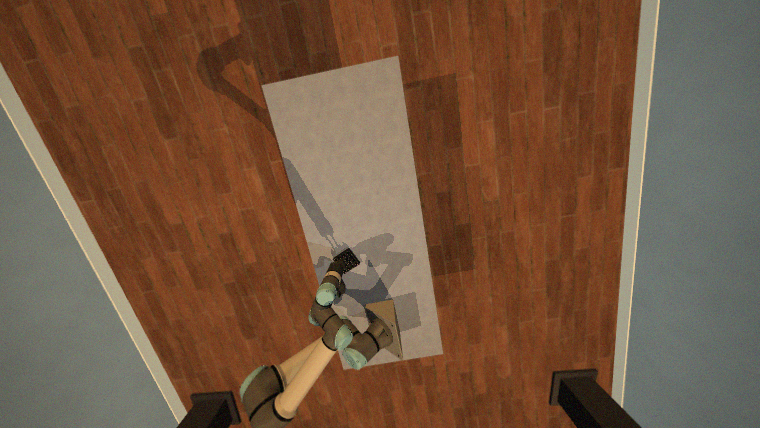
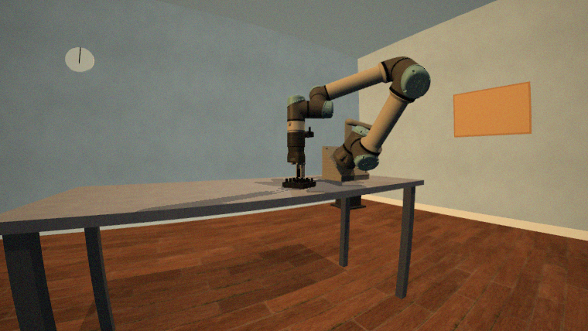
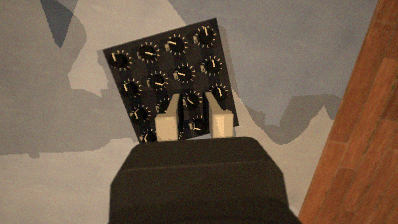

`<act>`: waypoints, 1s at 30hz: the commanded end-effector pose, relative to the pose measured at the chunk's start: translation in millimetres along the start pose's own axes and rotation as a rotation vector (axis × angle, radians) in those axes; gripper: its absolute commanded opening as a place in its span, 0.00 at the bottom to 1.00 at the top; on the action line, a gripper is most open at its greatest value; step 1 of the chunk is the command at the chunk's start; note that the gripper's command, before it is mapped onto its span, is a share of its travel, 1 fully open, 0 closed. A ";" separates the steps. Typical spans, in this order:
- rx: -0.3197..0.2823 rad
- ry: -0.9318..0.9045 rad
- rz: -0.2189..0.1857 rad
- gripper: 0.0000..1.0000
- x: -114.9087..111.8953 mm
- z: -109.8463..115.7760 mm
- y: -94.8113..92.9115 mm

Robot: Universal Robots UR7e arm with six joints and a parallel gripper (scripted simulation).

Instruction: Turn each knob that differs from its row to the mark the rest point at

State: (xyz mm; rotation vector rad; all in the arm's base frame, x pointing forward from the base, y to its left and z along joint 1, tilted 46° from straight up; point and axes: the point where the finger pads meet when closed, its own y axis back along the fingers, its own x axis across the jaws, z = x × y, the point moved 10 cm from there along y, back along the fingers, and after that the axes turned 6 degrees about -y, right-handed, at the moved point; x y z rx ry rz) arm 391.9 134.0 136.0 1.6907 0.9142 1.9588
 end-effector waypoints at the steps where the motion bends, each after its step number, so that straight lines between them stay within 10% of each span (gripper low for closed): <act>1: -0.001 0.000 0.000 0.46 -0.1 0.2 0.4; 30: -0.001 0.000 0.000 0.46 -0.1 0.2 -6.3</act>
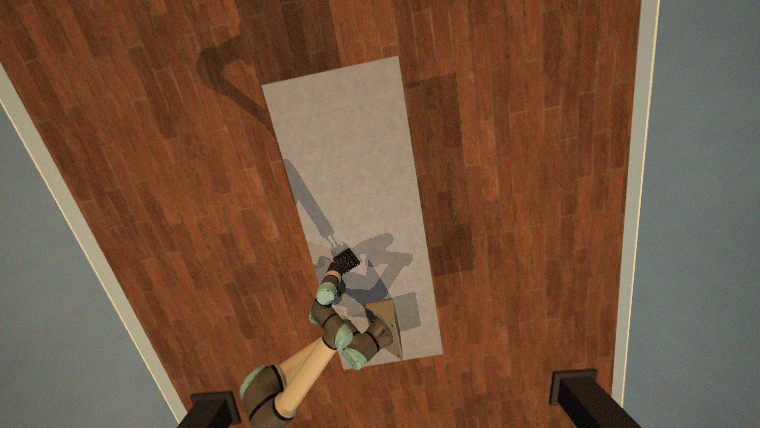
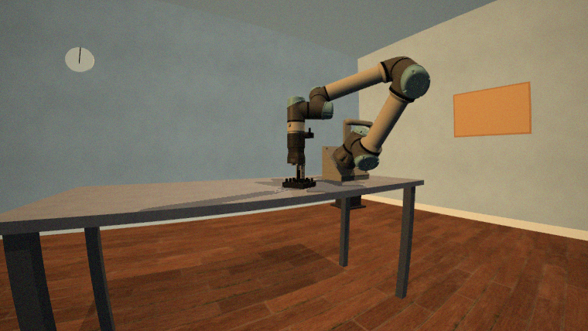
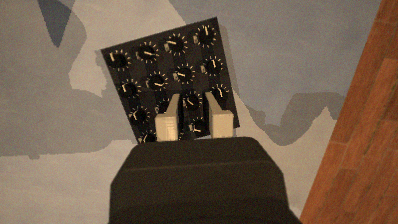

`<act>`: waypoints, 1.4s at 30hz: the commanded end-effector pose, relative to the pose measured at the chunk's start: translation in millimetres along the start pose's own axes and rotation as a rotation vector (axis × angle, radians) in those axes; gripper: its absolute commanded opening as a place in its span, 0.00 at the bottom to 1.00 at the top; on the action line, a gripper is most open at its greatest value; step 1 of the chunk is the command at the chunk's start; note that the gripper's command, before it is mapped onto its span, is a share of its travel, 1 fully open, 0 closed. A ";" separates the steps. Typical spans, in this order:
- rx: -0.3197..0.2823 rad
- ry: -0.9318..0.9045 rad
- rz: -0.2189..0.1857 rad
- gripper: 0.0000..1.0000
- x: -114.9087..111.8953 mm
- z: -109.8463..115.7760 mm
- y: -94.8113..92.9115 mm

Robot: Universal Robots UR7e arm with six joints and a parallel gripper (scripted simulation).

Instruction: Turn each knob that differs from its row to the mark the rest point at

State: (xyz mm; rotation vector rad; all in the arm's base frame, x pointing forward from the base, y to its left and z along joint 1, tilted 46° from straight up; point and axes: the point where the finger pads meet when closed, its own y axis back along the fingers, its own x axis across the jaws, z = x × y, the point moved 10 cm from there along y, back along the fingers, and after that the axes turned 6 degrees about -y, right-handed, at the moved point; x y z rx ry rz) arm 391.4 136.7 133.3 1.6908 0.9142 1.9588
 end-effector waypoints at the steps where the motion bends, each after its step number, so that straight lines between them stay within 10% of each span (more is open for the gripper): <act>1: -0.001 0.000 0.000 0.46 -0.1 0.3 -3.3; 42: -0.001 0.000 0.000 0.46 -0.1 0.3 -9.8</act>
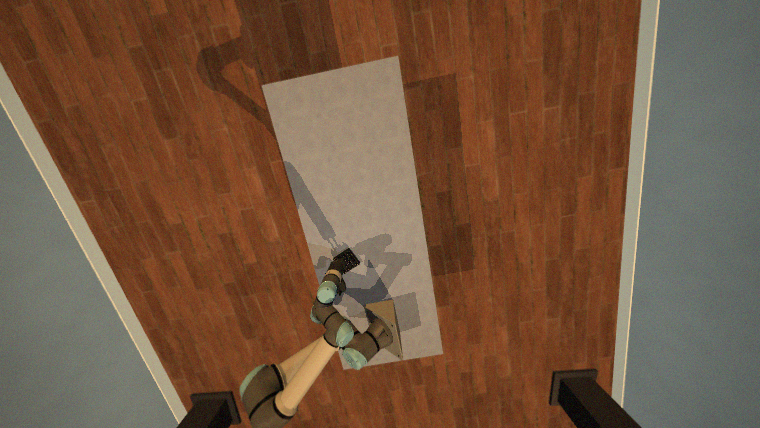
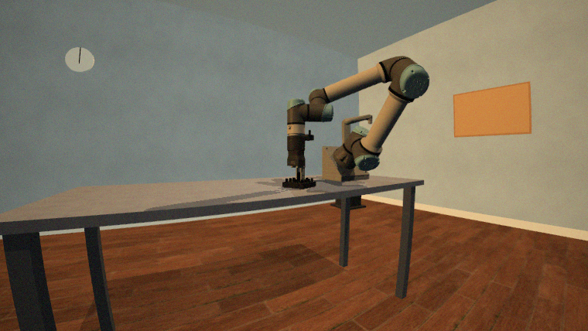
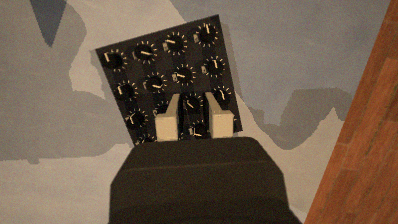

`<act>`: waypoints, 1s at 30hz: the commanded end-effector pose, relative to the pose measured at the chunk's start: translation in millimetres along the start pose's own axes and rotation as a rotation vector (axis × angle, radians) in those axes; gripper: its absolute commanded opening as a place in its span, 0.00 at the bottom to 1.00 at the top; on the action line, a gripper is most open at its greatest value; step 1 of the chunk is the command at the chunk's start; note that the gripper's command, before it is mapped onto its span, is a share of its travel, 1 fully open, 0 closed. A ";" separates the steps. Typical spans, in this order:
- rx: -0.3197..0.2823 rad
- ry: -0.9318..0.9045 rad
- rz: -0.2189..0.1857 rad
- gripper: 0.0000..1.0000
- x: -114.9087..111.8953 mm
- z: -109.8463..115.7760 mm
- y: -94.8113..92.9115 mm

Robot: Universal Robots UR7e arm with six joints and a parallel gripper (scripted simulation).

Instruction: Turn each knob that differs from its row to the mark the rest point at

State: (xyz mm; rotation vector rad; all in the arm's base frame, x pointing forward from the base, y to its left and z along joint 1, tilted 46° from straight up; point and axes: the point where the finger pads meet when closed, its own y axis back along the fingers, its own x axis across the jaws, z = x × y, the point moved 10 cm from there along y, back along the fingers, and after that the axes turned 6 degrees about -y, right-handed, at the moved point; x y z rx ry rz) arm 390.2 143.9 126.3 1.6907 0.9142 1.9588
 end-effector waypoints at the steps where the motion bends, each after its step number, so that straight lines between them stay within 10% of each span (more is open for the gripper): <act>1: -0.001 0.000 0.000 0.46 -0.1 0.2 0.4; 10: -0.001 0.000 0.000 0.46 -0.1 0.2 0.4; 11: -0.001 0.000 0.000 0.30 -0.1 0.2 0.4; 30: -0.001 0.000 0.000 0.30 -0.1 0.2 0.4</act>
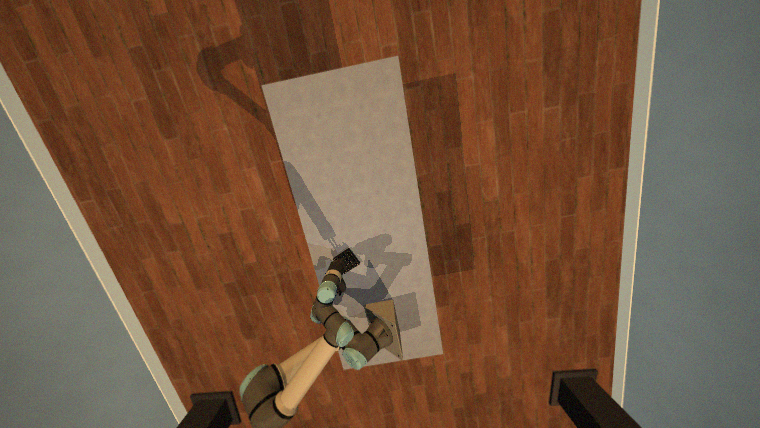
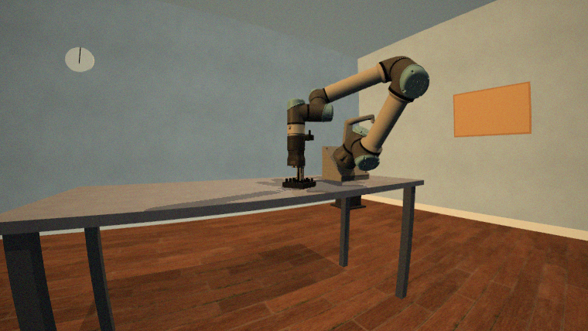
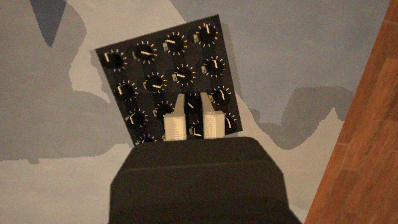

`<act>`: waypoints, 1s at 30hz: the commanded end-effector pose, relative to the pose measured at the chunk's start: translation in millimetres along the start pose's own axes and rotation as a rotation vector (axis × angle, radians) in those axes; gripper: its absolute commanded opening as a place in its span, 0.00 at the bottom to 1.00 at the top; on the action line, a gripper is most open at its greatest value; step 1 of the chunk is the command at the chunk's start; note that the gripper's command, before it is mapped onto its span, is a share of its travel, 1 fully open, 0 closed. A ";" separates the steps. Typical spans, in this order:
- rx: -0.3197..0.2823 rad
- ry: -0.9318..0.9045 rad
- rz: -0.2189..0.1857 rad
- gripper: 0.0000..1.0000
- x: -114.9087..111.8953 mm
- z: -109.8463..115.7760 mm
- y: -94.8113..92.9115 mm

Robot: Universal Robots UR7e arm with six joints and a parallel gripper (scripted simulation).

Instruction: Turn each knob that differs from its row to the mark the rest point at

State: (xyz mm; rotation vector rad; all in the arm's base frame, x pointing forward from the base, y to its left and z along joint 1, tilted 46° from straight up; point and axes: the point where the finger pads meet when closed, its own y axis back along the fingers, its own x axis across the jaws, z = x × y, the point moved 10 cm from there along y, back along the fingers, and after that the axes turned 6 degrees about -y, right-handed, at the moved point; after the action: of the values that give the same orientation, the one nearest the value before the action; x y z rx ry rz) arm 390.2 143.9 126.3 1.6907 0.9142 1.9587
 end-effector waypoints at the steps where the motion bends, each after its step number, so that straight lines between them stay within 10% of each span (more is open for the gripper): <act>1: -0.001 0.000 0.000 0.30 -0.1 0.2 0.4; 30: -0.001 0.197 0.000 0.30 -0.1 0.2 0.4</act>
State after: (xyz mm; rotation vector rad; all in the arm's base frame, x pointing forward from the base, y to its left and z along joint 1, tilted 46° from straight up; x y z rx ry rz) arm 390.1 144.1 126.4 1.5849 0.9573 2.0779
